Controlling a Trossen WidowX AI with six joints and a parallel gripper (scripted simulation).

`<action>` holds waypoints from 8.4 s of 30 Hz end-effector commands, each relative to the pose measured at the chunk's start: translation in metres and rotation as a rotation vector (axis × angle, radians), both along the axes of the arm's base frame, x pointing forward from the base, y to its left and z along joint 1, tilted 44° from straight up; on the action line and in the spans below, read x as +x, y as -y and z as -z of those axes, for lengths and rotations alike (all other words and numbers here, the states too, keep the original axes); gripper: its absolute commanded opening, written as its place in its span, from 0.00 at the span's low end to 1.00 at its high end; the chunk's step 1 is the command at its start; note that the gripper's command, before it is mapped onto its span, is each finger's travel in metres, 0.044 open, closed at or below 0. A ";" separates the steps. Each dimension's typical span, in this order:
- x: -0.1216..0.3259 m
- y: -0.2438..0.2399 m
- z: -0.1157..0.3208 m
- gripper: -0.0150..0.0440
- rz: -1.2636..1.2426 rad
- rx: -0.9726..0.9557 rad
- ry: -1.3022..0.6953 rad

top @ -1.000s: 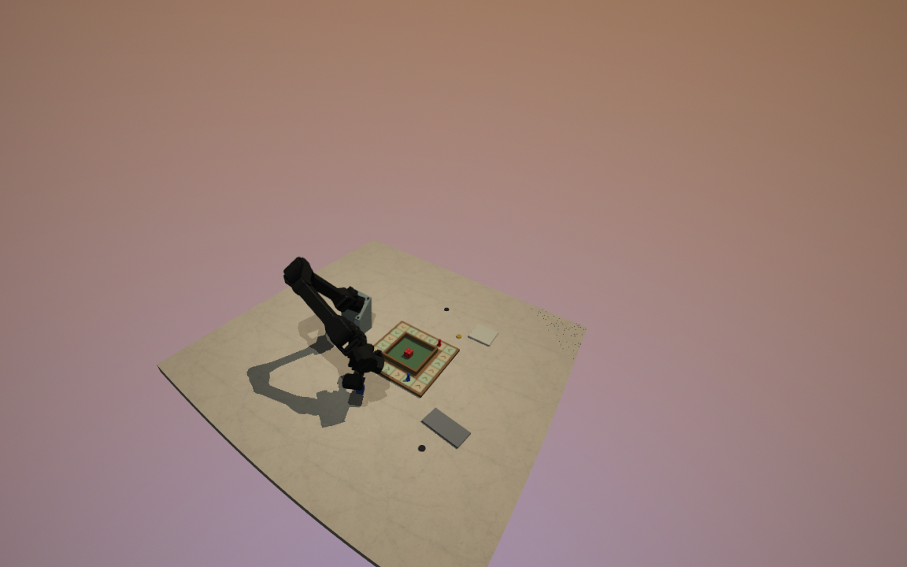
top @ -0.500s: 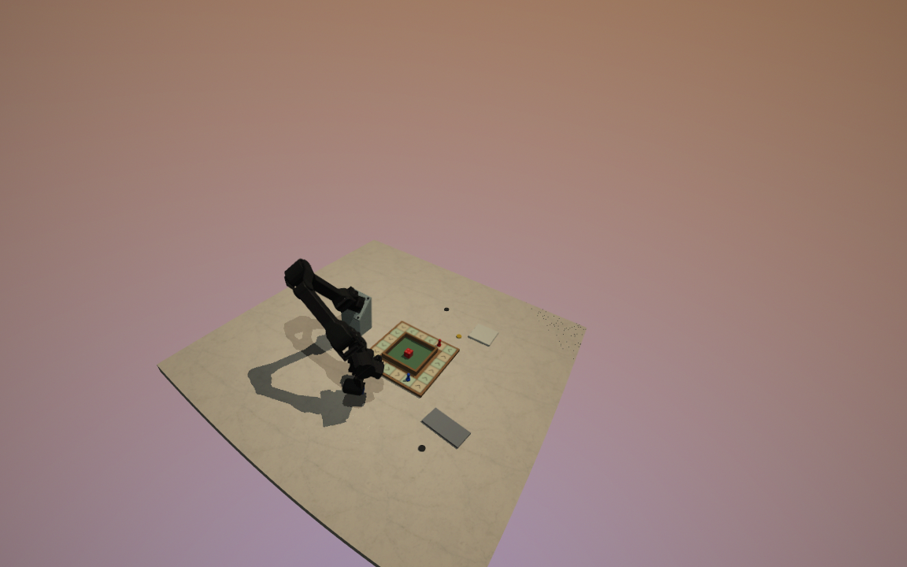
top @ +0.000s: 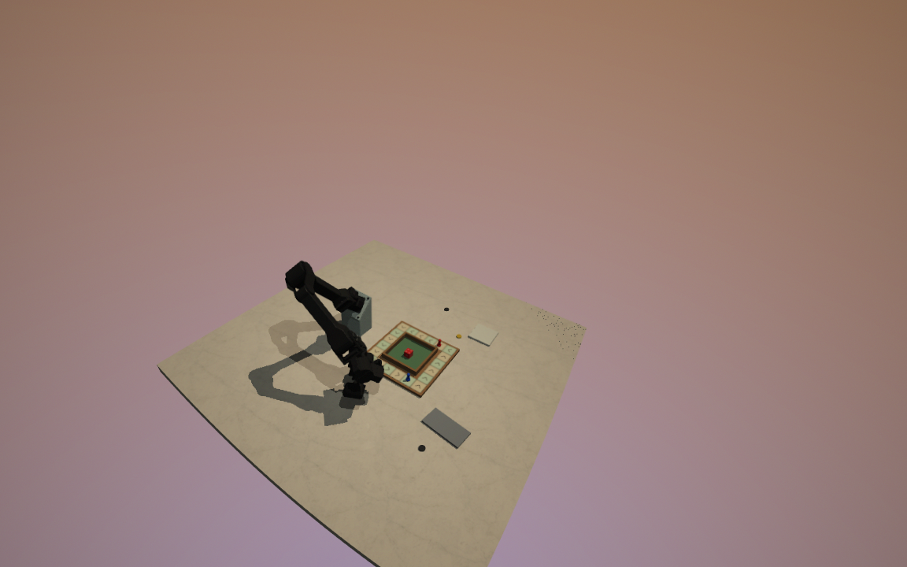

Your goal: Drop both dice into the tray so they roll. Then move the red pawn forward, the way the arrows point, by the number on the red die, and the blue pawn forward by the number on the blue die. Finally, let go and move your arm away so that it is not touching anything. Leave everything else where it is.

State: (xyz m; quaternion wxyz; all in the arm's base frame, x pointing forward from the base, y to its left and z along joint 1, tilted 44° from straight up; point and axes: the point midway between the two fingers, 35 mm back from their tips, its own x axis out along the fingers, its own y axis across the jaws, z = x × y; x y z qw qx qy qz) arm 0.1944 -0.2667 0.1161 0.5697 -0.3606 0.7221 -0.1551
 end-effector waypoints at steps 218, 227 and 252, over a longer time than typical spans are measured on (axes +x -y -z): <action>0.152 -0.288 0.201 0.59 0.326 -0.017 0.320; 0.152 -0.287 0.202 0.59 0.326 -0.017 0.320; 0.148 -0.258 0.233 0.59 0.326 -0.017 0.322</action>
